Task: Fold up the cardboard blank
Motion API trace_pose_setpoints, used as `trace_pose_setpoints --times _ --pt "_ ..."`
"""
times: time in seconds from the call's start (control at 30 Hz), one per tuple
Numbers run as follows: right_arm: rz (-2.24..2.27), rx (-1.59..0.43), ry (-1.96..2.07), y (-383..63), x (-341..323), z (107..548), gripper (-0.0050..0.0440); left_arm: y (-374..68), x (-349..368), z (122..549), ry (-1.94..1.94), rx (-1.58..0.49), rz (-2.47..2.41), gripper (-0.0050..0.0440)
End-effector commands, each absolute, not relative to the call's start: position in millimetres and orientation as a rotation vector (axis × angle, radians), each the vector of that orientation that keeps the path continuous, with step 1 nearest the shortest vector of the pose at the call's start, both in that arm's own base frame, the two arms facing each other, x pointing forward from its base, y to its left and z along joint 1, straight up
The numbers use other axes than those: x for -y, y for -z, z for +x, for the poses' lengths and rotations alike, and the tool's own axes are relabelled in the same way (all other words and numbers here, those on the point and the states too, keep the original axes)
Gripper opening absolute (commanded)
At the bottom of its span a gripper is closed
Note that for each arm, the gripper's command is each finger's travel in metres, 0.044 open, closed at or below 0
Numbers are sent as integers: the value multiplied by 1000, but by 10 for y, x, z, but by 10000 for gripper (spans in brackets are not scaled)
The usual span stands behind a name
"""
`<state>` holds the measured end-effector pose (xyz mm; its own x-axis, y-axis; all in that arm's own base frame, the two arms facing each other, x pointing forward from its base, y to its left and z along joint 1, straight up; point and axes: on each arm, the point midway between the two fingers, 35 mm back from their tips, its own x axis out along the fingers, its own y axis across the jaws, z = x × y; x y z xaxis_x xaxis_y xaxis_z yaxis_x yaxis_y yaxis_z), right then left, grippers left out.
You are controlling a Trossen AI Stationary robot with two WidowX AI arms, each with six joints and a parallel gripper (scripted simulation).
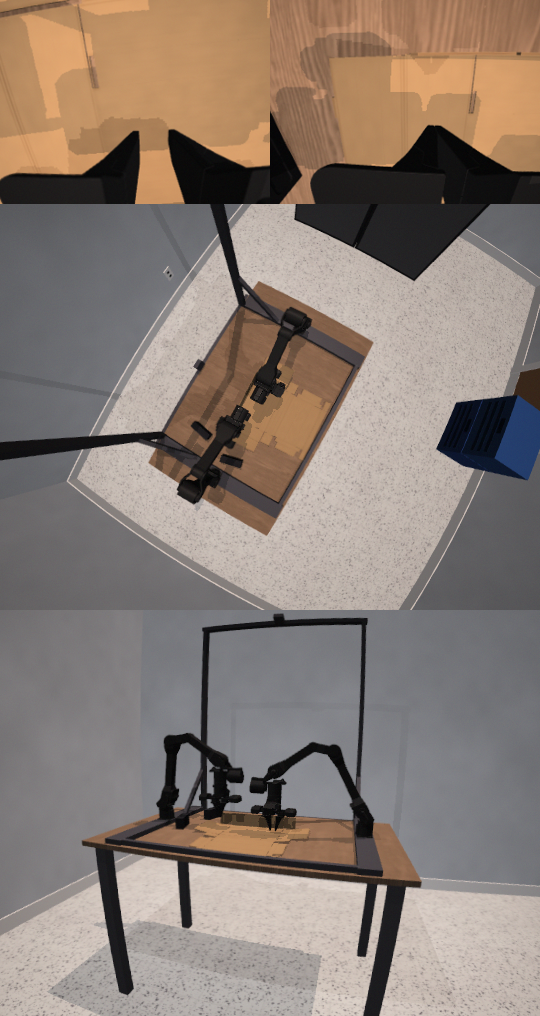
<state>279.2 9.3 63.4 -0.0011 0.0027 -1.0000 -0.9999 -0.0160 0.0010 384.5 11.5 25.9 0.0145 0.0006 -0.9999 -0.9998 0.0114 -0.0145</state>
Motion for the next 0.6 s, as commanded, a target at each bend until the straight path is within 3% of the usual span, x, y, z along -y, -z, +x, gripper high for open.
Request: trace_pose_setpoints --times 0.0,0.57 --pt "-1226 -1183 -1213 -677 -99 2827 0 -258 -115 3859 -1180 -1192 -1214 96" --pt "-1226 -1183 -1213 -677 -99 2827 0 -61 -113 3778 -1188 -1201 -1209 96"
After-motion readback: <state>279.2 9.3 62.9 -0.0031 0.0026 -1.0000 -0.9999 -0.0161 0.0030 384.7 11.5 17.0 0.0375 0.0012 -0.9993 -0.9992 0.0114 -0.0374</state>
